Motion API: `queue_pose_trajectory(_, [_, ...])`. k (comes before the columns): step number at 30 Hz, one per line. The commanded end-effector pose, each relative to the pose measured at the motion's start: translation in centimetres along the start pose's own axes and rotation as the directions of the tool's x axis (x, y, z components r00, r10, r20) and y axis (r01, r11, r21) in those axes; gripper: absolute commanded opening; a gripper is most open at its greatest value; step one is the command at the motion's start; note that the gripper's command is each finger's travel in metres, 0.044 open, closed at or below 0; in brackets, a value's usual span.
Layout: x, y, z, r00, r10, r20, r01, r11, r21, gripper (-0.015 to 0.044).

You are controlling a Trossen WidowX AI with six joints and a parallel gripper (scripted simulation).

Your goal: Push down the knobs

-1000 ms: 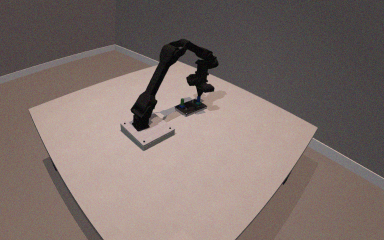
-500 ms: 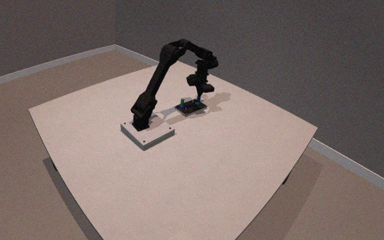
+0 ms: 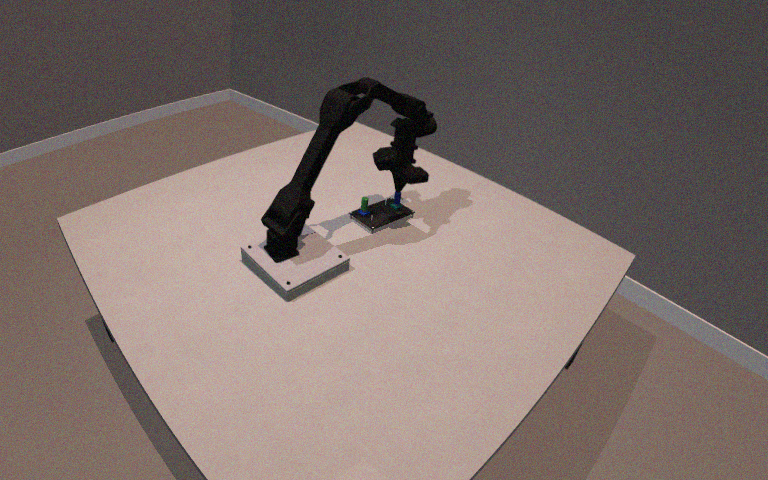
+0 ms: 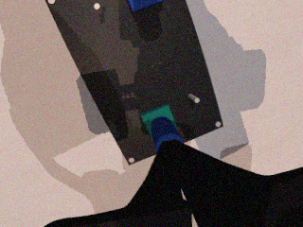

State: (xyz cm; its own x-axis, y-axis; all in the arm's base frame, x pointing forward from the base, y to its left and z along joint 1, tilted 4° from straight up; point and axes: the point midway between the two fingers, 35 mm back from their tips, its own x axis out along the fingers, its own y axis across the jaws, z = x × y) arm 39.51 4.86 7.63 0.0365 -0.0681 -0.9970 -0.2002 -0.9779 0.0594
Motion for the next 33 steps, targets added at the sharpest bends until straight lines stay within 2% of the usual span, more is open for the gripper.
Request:
queue_pose_trajectory(1, [-0.8, -0.1, -0.1, 1.0, -0.005, -0.004, 0.005, 1.0, -0.002, 0.0])
queue_pose_trajectory(4, [-1.2, -0.1, -0.1, 1.0, -0.005, -0.004, 0.005, 1.0, -0.002, 0.0])
queue_pose_trajectory(13, [-0.7, 0.0, 0.1, 1.0, -0.001, -0.002, 0.001, 1.0, -0.001, 0.0236])
queue_pose_trajectory(21, [-3.2, 2.3, 8.7, 1.0, -0.002, 0.007, 0.002, 1.0, 0.005, 0.044])
queue_pose_trajectory(28, [-2.7, 4.9, 17.0, 1.0, -0.002, 0.014, 0.002, 1.0, 0.004, 0.044])
queue_pose_trajectory(33, [-2.5, 5.1, 17.8, 1.0, -0.001, 0.013, 0.001, 1.0, -0.003, 0.044])
